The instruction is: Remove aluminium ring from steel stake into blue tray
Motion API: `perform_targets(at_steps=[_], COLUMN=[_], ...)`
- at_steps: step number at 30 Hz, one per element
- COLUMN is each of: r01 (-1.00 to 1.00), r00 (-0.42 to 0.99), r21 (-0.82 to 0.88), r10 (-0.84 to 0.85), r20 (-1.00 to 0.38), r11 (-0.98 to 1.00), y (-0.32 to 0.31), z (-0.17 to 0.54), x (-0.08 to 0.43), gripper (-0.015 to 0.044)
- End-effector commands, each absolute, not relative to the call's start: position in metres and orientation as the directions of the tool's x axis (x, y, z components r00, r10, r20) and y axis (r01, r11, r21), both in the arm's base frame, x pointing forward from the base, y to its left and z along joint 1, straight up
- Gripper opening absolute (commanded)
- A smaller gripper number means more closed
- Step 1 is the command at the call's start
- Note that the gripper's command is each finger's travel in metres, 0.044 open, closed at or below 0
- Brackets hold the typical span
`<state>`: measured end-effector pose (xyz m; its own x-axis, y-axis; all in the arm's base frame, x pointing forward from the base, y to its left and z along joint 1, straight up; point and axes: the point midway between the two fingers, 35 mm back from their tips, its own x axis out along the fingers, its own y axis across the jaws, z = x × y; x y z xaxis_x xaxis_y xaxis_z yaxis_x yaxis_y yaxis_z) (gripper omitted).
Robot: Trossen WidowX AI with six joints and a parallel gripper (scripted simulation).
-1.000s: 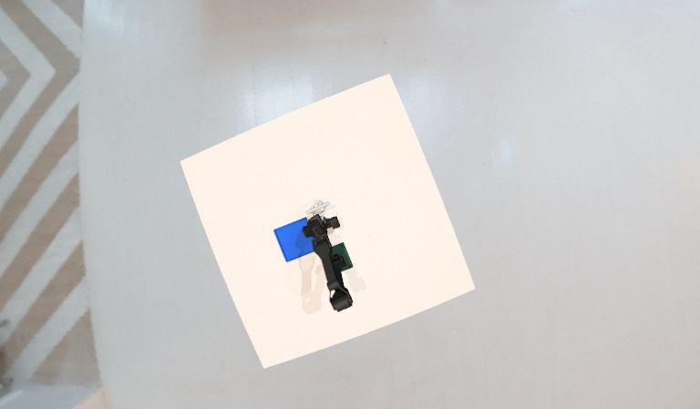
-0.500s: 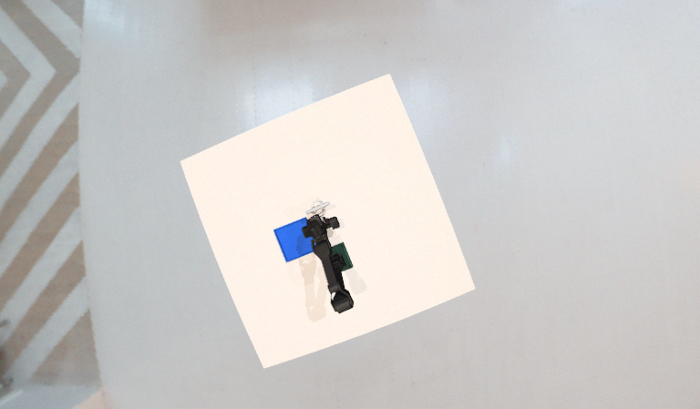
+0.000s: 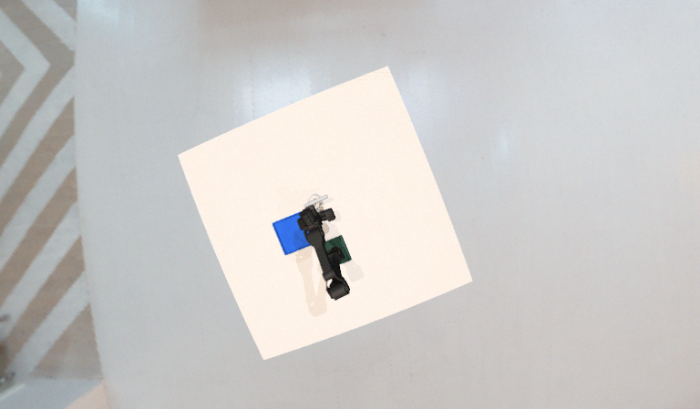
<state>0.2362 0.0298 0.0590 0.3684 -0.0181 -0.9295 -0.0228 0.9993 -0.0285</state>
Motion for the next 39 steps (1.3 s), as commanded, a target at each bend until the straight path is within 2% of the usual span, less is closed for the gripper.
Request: perform_targets(at_steps=[1,19,39], r01=[-0.018,-0.025,-0.023], r00=[0.34,0.144,0.15], r21=[-0.04,-0.118,-0.186], r10=[-0.032,-0.114,-0.18], r20=[-0.94,-0.983,-0.972], r11=[0.999,0.993,0.982], y=[0.033,0.045,0.056], z=[0.064,0.081,0.088], x=[0.24,0.243,0.242], gripper=[0.0,0.0,0.0])
